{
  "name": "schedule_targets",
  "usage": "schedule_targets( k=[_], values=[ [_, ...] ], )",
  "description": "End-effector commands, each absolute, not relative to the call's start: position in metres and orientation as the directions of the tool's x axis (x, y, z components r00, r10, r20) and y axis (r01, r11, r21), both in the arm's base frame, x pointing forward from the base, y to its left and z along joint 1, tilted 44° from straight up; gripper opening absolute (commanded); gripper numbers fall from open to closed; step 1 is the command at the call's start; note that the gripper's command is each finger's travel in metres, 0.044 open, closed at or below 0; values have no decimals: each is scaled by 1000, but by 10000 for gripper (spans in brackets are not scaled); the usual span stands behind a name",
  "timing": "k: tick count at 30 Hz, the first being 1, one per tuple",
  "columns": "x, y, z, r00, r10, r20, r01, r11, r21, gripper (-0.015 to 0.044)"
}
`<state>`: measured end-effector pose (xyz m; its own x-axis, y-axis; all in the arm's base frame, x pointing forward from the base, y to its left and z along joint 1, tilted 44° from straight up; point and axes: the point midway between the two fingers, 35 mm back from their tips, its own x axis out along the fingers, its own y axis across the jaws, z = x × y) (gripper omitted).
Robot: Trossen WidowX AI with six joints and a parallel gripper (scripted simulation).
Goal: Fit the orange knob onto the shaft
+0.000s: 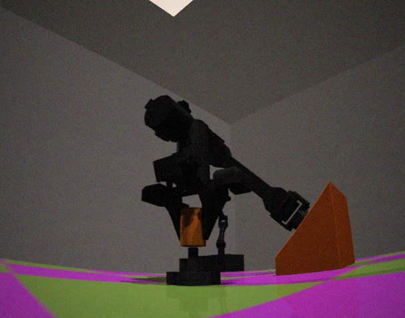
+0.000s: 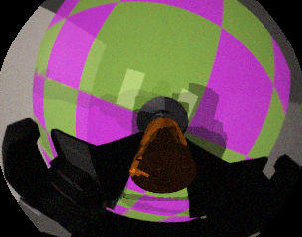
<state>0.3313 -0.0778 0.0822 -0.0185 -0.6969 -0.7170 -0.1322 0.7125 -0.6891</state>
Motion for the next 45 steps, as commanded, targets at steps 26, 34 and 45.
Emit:
schedule_targets(
  k=[26, 34, 45],
  values=[
    [332, -77, 84, -15, -695, -719, -213, 704, -677, 0],
    [333, -79, 85, -15, -695, -719, -340, 679, -650, 0],
    [332, -77, 82, -15, -695, -719, -340, 679, -650, 0]
  ],
)
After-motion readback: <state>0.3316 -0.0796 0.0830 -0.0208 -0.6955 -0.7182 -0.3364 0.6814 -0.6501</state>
